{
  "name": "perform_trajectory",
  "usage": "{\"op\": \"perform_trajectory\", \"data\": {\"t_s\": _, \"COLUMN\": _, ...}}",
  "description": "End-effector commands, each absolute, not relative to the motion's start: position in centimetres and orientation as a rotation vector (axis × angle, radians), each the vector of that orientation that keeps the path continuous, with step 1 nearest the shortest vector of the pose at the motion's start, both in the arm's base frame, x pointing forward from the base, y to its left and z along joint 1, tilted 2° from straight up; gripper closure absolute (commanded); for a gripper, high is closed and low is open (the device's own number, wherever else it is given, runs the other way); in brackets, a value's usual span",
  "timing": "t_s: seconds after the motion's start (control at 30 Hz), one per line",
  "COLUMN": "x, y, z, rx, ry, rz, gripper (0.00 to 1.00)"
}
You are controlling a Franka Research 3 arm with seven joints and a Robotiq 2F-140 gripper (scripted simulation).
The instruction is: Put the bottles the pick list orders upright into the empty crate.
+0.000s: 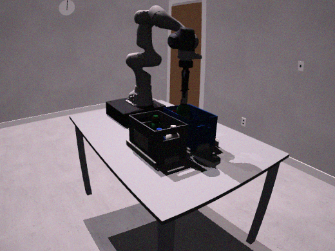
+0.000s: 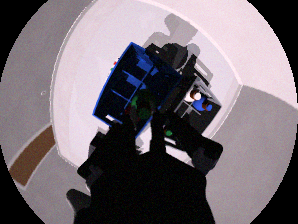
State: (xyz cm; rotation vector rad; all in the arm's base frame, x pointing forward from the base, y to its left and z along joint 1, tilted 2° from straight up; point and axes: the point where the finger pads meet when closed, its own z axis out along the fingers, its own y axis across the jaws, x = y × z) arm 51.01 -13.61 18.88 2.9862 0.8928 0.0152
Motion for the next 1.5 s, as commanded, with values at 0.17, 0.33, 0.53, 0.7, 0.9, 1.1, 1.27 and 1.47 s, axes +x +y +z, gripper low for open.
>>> {"op": "perform_trajectory", "data": {"t_s": 0.17, "x": 51.5, "y": -13.7, "z": 18.5, "rx": 2.975, "ry": 0.888, "rz": 0.035, "gripper": 1.0}}
{"op": "perform_trajectory", "data": {"t_s": 0.33, "x": 51.6, "y": -13.7, "z": 18.1, "rx": 2.975, "ry": 0.888, "rz": 0.035, "gripper": 1.0}}
{"op": "perform_trajectory", "data": {"t_s": 0.53, "x": 51.6, "y": -13.7, "z": 17.5, "rx": 2.975, "ry": 0.888, "rz": 0.035, "gripper": 1.0}}
{"op": "perform_trajectory", "data": {"t_s": 0.7, "x": 51.6, "y": -13.7, "z": 17.0, "rx": 2.975, "ry": 0.888, "rz": 0.035, "gripper": 1.0}}
{"op": "perform_trajectory", "data": {"t_s": 0.9, "x": 51.6, "y": -13.7, "z": 16.6, "rx": 2.975, "ry": 0.888, "rz": 0.035, "gripper": 1.0}}
{"op": "perform_trajectory", "data": {"t_s": 1.1, "x": 51.6, "y": -13.8, "z": 16.0, "rx": 2.975, "ry": 0.888, "rz": 0.035, "gripper": 1.0}}
{"op": "perform_trajectory", "data": {"t_s": 1.27, "x": 51.6, "y": -13.8, "z": 15.5, "rx": 2.975, "ry": 0.888, "rz": 0.035, "gripper": 1.0}}
{"op": "perform_trajectory", "data": {"t_s": 1.47, "x": 51.7, "y": -13.8, "z": 15.1, "rx": 2.975, "ry": 0.888, "rz": 0.035, "gripper": 1.0}}
